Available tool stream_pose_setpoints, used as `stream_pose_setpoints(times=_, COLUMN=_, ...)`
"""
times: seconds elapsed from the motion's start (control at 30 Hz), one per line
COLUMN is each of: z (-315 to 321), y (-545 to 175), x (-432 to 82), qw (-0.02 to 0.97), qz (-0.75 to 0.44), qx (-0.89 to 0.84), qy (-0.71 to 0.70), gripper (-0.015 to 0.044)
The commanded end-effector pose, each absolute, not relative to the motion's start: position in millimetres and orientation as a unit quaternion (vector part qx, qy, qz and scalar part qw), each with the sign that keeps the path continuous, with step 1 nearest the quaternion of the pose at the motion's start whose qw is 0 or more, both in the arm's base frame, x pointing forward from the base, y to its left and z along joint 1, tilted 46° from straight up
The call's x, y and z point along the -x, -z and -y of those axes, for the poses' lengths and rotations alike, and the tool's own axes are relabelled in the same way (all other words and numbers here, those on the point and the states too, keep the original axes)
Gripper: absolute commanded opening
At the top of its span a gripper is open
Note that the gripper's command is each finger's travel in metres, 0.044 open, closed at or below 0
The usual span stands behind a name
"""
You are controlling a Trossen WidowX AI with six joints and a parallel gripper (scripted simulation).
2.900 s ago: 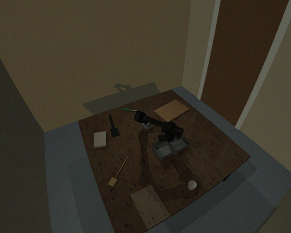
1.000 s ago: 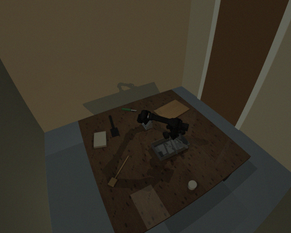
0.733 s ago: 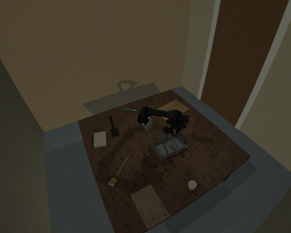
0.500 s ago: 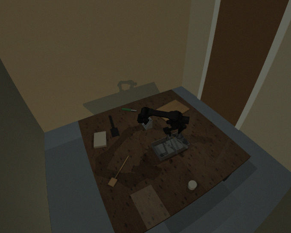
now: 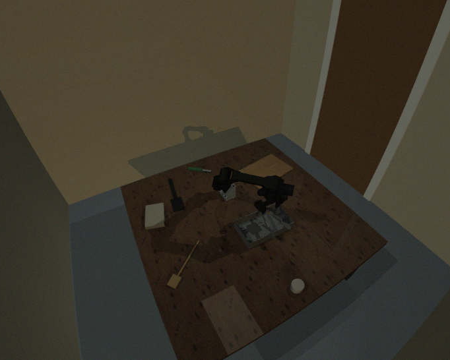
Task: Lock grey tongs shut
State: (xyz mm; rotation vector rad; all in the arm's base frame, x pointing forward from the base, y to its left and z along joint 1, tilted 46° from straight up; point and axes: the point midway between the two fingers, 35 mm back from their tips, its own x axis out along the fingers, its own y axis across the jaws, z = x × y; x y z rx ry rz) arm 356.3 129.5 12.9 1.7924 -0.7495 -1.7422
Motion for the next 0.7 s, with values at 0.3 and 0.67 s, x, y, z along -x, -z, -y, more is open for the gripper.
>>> stream_pose_setpoints(times=0.3, z=-122.8, y=-4.0, x=-356.4, qw=0.265, qz=0.272, qx=-0.661, qy=0.647, gripper=0.044)
stream_pose_setpoints(times=0.67, z=-110.7, y=9.5, x=-358.3, qw=0.265, qz=0.272, qx=-0.661, qy=0.647, gripper=0.044)
